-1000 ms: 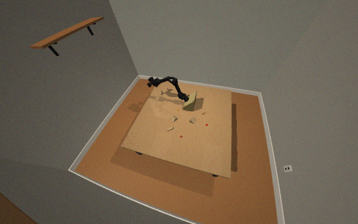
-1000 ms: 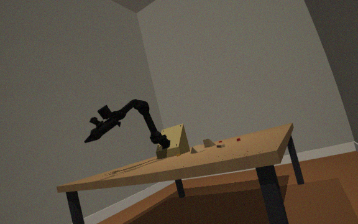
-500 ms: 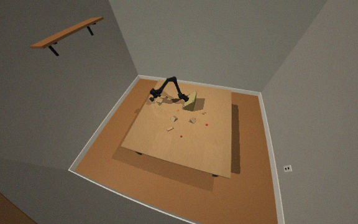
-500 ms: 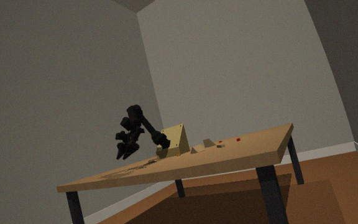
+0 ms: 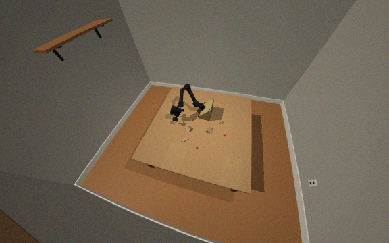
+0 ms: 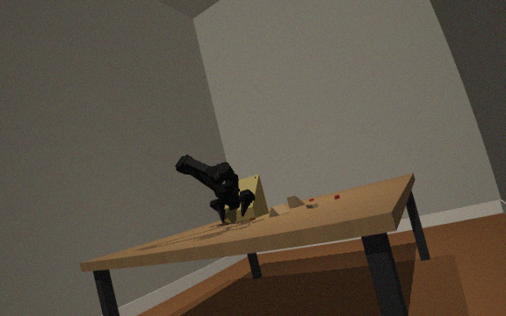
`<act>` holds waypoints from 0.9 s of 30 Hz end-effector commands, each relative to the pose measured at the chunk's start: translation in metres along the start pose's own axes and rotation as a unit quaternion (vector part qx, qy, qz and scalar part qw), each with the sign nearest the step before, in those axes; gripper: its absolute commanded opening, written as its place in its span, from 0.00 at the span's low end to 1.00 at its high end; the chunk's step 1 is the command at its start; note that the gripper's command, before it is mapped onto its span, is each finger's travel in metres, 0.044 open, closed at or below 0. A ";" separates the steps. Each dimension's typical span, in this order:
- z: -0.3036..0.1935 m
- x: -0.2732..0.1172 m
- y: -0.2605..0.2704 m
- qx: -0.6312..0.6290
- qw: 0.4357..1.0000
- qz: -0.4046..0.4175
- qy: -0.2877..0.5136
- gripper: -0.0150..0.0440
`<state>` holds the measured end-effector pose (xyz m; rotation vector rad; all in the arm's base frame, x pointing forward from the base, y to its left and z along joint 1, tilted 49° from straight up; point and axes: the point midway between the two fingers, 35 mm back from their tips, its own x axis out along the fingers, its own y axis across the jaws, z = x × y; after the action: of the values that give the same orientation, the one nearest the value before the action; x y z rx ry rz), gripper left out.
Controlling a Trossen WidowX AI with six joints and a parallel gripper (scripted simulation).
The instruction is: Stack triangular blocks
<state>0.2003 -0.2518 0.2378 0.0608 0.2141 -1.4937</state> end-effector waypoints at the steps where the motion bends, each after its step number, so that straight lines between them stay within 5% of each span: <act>1: -0.052 -0.035 0.037 -0.088 0.994 0.064 0.009 1.00; 15: -0.187 -0.154 0.053 -0.357 0.895 0.256 -0.080 1.00; 27: -0.192 -0.156 0.053 -0.368 0.887 0.263 -0.086 1.00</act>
<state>0.2238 -0.0607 0.0761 -0.5681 0.5517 -0.8025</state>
